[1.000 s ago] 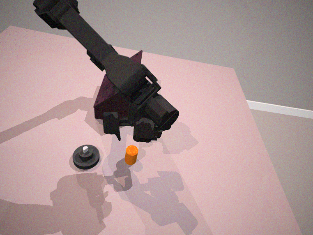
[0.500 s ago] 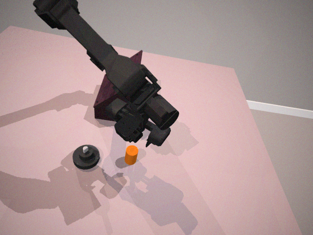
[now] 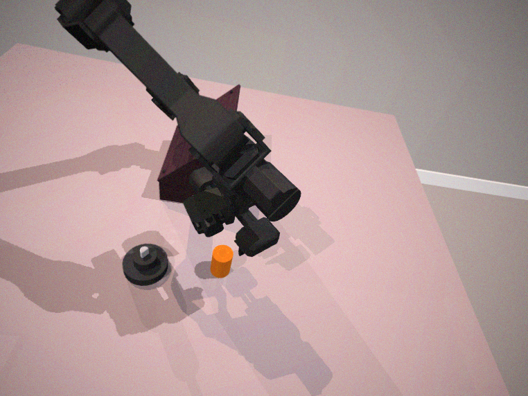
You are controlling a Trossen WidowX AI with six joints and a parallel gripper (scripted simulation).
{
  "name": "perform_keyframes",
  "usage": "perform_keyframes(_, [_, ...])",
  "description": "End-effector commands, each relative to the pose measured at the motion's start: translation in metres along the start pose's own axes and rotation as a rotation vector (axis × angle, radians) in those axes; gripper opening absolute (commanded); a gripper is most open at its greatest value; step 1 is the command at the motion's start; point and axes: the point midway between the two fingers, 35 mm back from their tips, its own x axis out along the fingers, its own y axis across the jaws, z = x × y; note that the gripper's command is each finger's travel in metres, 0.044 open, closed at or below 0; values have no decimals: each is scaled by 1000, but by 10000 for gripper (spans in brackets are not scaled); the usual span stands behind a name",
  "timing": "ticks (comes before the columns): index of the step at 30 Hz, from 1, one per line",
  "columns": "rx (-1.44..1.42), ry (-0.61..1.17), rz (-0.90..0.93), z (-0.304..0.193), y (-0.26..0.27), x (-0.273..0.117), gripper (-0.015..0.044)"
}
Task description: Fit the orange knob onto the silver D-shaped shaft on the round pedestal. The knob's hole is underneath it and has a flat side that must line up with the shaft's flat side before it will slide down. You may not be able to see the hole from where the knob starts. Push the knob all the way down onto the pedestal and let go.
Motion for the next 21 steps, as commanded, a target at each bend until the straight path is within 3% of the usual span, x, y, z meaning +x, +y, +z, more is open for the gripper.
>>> perform_keyframes(1, [5, -2, -10, 1, -2, 26, 440])
perform_keyframes(21, [-3, 4, -12, 0, -3, 55, 440])
